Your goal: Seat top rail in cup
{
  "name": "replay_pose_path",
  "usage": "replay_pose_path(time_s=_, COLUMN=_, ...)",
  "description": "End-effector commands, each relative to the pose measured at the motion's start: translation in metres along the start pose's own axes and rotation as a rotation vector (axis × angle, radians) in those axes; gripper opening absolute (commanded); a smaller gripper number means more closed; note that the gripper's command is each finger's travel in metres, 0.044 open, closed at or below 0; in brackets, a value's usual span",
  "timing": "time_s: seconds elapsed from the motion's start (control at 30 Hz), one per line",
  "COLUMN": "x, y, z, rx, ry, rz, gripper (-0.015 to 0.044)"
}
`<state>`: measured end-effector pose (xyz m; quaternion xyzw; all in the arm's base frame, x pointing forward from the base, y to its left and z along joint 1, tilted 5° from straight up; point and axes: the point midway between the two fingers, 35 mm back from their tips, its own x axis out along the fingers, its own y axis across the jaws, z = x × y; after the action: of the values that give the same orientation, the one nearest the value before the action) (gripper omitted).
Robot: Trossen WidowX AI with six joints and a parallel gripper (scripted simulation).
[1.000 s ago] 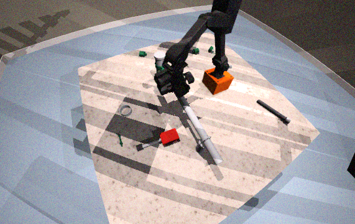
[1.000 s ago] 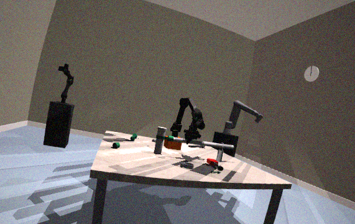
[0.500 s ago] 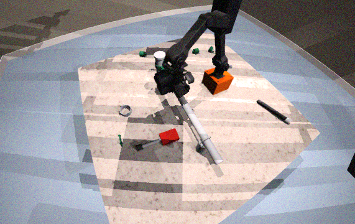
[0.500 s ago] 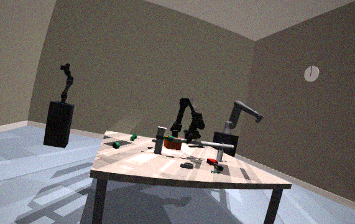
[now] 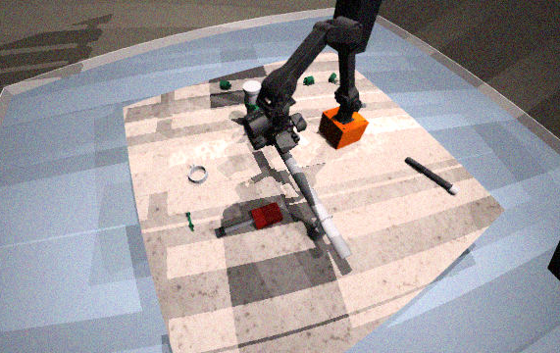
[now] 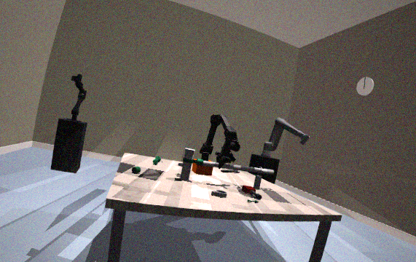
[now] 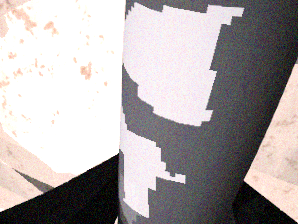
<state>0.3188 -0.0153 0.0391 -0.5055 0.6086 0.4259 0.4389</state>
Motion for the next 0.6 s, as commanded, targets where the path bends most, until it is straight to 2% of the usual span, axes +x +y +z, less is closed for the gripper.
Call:
replay_pose_path(time_s=0.0, x=-0.0017, y=0.0000, z=-0.0062, rx=0.002, ry=0.015, rz=-0.004, gripper=0.0000)
replay_pose_path(time_s=0.57, x=-0.0003, y=-0.0001, z=-0.0005, rx=0.000, ry=0.001, rz=0.000, gripper=0.0000)
